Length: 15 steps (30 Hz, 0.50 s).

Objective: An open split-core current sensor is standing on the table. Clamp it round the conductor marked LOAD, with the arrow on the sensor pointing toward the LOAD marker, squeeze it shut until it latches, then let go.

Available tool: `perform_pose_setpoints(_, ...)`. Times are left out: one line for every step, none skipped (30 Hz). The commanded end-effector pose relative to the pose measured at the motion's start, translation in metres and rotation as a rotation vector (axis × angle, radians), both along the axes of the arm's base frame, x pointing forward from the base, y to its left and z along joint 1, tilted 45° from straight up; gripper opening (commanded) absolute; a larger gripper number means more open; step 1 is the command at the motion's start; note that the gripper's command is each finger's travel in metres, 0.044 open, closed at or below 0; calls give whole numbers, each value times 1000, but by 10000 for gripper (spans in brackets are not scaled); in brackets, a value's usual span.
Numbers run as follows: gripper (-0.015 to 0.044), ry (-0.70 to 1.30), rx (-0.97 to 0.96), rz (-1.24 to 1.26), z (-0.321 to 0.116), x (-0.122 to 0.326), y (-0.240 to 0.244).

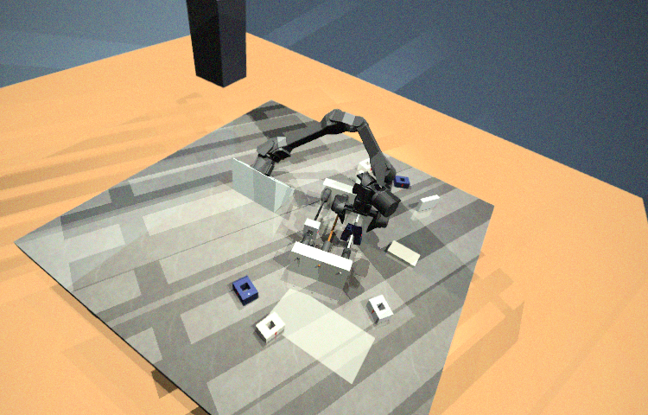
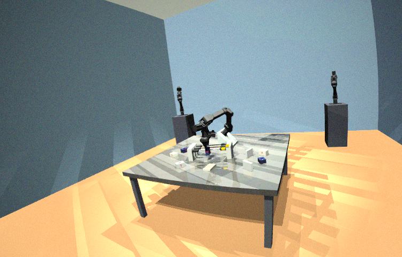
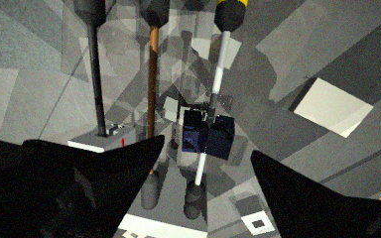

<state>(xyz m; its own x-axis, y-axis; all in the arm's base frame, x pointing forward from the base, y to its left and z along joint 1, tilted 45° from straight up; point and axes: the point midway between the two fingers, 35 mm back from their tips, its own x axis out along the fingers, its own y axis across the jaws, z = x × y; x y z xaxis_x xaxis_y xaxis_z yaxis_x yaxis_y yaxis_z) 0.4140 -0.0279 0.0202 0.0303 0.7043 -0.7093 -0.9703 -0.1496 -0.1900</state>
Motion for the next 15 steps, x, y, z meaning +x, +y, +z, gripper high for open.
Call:
perform_pose_setpoints(440,-1,0,0,0,0,-1)
perform_pose_setpoints(440,-1,0,0,0,0,-1)
perform_pose_setpoints(440,-1,0,0,0,0,-1)
perform_pose_setpoints(440,-1,0,0,0,0,-1)
perform_pose_setpoints(440,-2,0,-1,-1,0,0)
perform_pose_setpoints(440,-5,1,-5,-4,0,4)
perform_pose_setpoints(440,-10,3,-10,-9,1,9)
perform_pose_setpoints(440,-16,6,-18,-16,1,16)
perform_pose_setpoints(440,-20,9,-23,-21,1,22)
perform_pose_setpoints(440,-23,11,-26,-24,0,25)
perform_pose_setpoints(440,-24,11,-27,-25,0,26)
perform_pose_setpoints(440,-24,11,-27,-25,0,26)
perform_pose_setpoints(440,-24,11,-27,-25,0,26)
perform_pose_setpoints(440,-24,11,-27,-25,0,27)
perform_pose_setpoints(440,-24,11,-27,-26,0,27)
